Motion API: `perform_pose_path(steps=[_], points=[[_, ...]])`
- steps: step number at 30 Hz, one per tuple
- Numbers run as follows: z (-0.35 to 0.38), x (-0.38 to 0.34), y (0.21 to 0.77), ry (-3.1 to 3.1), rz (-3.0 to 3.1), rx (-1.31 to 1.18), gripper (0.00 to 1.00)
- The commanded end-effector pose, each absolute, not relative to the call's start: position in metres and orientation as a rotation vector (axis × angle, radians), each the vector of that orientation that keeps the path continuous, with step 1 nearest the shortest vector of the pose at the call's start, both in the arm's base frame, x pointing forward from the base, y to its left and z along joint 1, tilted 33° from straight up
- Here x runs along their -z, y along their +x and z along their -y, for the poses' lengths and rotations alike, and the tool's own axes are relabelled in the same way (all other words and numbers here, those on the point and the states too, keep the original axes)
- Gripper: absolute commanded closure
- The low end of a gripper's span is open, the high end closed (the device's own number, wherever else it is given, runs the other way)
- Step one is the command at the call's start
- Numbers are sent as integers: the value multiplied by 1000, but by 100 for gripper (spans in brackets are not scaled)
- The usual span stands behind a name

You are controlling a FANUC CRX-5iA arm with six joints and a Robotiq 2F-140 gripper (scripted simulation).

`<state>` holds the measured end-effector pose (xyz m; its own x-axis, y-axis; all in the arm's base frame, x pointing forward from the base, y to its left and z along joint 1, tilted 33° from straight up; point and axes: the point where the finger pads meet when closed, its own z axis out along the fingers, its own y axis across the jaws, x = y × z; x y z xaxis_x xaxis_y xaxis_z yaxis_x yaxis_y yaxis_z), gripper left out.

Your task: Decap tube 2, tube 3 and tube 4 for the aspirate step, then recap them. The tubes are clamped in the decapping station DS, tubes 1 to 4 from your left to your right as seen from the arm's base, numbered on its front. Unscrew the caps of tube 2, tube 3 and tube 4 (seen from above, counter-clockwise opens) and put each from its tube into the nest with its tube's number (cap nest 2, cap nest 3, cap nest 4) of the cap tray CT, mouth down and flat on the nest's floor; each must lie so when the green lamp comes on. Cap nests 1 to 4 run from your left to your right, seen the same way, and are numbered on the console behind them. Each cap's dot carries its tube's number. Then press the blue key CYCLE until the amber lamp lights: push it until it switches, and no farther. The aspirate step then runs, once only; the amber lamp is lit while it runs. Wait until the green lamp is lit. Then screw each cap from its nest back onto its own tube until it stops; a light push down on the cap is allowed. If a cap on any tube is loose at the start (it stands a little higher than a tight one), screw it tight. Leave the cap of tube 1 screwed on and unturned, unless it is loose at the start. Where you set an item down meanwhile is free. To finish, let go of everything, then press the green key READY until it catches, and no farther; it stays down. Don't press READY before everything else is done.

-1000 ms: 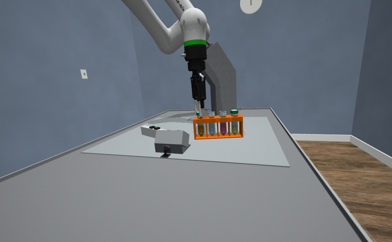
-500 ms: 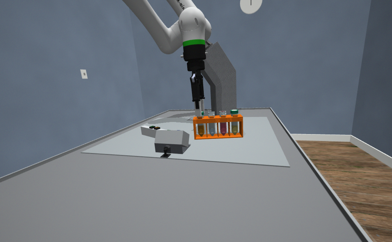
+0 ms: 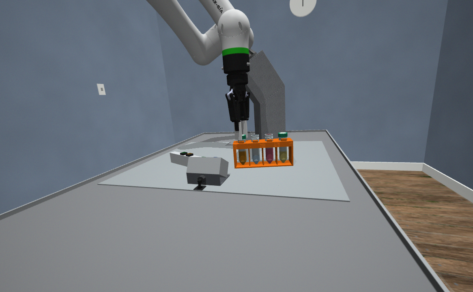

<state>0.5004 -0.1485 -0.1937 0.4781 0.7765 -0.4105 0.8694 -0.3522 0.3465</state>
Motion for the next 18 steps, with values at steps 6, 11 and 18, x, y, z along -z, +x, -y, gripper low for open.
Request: perform_pose_path(steps=[6, 11, 18], points=[[149, 194, 500, 2202, -1355, 226, 100], [149, 194, 500, 2170, -1412, 245, 100], [149, 194, 500, 1911, -1786, 370, 100]])
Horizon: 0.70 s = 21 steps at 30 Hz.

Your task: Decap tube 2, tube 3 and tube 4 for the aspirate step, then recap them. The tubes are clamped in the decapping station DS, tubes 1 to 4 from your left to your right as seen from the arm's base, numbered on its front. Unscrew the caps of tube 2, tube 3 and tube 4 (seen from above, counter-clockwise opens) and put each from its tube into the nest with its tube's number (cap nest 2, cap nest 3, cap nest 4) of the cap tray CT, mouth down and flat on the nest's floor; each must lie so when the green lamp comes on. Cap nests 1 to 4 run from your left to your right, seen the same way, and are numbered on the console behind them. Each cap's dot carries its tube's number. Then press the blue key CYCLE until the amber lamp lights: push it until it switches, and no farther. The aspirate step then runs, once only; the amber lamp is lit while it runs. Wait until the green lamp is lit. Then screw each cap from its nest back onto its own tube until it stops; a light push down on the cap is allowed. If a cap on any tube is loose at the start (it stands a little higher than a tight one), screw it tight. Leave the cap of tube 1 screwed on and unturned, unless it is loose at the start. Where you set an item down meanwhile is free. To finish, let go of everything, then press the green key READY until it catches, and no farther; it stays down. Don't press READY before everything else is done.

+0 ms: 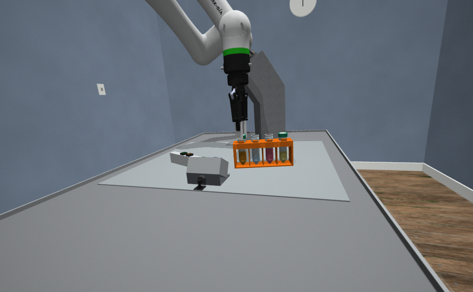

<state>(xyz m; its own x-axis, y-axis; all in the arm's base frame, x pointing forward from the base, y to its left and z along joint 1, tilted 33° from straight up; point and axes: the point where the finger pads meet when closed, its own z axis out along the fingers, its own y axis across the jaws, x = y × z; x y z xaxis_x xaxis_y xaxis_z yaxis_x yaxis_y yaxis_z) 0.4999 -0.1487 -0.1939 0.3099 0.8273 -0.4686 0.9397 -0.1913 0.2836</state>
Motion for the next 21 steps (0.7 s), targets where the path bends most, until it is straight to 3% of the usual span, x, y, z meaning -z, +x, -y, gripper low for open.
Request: perform_pose_path(steps=[1, 21], points=[[149, 194, 500, 1869, -1837, 388, 100], [149, 193, 500, 1281, -2370, 582, 100]])
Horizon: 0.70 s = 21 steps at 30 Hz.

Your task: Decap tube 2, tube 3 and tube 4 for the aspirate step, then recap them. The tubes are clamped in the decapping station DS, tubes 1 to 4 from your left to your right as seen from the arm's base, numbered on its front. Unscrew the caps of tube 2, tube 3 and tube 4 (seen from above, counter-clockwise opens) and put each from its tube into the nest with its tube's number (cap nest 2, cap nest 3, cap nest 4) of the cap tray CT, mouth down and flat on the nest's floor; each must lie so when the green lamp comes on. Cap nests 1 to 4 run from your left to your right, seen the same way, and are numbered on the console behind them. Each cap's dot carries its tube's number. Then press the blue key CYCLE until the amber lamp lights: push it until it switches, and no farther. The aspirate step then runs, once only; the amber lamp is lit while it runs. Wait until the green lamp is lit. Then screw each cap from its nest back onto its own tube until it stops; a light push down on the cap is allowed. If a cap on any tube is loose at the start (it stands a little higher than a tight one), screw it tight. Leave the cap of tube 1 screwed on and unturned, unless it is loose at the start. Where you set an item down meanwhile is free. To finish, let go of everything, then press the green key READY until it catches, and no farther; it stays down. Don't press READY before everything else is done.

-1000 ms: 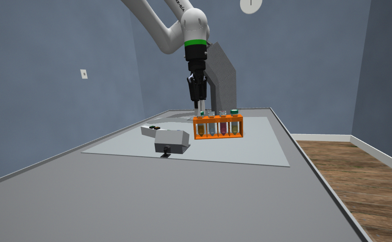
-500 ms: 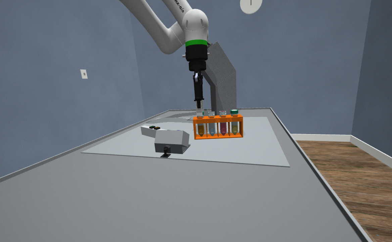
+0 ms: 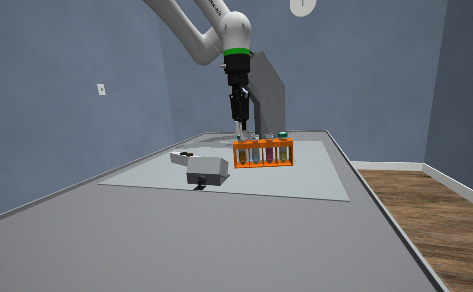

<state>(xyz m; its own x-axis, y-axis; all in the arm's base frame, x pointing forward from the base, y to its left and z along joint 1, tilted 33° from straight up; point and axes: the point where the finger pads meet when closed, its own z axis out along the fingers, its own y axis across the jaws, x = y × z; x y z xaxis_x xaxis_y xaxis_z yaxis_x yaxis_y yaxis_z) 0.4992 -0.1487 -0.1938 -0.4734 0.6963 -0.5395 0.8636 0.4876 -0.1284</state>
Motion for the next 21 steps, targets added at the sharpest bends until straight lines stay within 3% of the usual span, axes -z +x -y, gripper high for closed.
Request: perform_pose_path(steps=[1, 4, 5, 15, 21], points=[[149, 193, 500, 1281, -2370, 582, 100], [149, 193, 500, 1281, -2370, 582, 100], [149, 193, 500, 1281, -2370, 582, 65], [149, 193, 500, 1281, -2370, 582, 65], [149, 193, 500, 1629, -2089, 477, 65]])
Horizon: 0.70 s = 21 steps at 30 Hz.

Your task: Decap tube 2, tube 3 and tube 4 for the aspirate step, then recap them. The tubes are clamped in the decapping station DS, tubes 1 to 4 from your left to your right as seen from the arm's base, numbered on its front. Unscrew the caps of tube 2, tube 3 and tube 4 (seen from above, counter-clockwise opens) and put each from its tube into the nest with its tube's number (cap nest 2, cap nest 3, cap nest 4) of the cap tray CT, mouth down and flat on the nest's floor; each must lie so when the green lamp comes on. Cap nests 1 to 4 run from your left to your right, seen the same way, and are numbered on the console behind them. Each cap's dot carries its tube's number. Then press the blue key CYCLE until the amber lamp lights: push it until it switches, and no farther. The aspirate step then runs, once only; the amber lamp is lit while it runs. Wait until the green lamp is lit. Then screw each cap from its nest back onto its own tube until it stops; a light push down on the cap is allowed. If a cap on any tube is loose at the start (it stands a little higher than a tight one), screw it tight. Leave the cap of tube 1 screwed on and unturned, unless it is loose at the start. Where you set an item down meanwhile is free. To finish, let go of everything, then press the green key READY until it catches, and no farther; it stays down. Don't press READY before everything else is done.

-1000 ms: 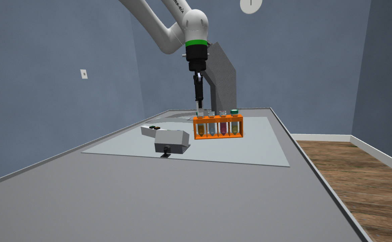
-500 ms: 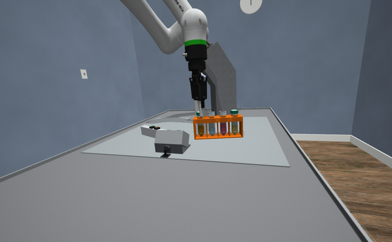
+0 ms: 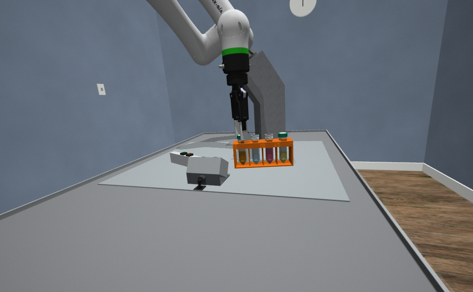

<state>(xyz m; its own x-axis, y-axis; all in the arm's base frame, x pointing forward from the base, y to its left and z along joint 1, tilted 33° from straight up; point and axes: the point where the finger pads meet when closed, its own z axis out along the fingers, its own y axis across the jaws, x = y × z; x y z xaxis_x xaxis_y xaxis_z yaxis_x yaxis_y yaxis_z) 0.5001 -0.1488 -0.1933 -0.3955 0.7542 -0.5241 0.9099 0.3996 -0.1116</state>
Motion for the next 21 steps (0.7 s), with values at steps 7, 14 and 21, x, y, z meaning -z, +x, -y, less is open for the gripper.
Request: perform_pose_path(steps=[7, 14, 21], points=[[149, 193, 500, 1924, -1770, 365, 65], [149, 193, 500, 2116, -1501, 274, 65], [149, 193, 500, 2202, -1355, 226, 65]])
